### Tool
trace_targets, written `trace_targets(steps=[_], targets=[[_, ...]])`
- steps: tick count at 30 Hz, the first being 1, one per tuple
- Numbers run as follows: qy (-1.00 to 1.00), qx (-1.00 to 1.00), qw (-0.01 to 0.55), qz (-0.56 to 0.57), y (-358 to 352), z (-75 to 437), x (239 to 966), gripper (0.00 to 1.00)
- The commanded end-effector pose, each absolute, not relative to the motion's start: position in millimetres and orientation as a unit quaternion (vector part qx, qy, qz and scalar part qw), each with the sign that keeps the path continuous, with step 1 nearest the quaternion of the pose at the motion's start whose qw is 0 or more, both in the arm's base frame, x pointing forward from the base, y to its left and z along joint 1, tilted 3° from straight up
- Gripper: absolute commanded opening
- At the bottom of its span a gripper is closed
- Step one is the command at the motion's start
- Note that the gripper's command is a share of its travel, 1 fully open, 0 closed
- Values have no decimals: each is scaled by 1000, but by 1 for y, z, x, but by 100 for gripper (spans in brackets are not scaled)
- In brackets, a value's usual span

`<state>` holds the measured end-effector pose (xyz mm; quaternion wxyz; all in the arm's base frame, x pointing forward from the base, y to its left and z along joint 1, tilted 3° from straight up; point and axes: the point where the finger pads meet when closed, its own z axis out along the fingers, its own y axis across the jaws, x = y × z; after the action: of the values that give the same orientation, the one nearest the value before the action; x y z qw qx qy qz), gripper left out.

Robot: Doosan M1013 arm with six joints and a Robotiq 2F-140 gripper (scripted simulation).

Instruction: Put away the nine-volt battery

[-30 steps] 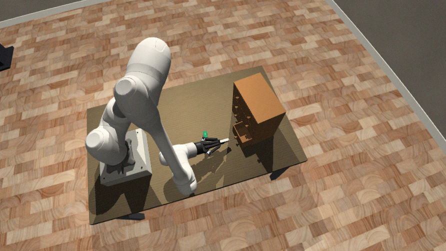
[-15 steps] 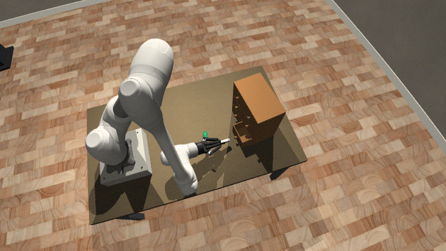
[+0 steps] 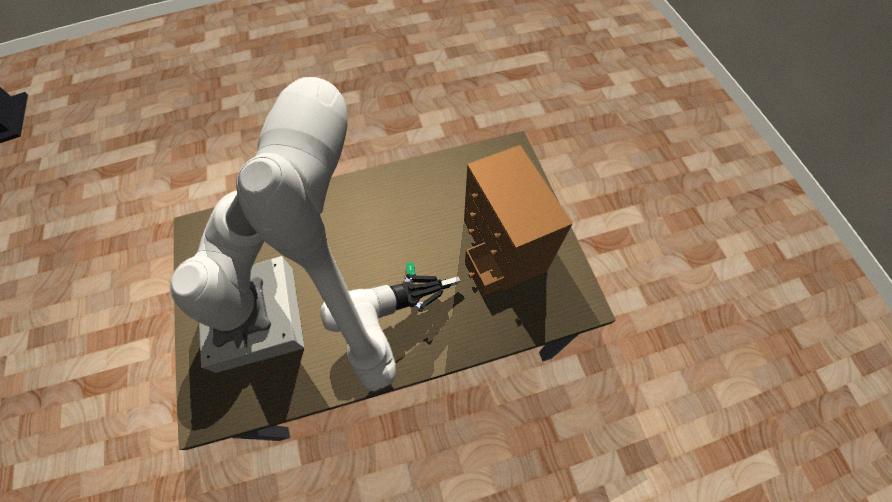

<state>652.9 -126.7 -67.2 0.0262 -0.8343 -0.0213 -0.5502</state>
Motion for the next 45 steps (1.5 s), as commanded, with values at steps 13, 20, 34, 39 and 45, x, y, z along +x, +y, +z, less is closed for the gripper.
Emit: trace_targets(steps=[13, 20, 34, 39, 45], targets=[[-21, -834, 26, -550, -127, -67, 655, 0], [-21, -834, 26, -550, -126, -67, 658, 0], [-21, -834, 26, -550, -126, -68, 671, 0], [-21, -834, 26, -550, -125, -68, 675, 0], [-21, -834, 26, -550, -125, -69, 685, 0]])
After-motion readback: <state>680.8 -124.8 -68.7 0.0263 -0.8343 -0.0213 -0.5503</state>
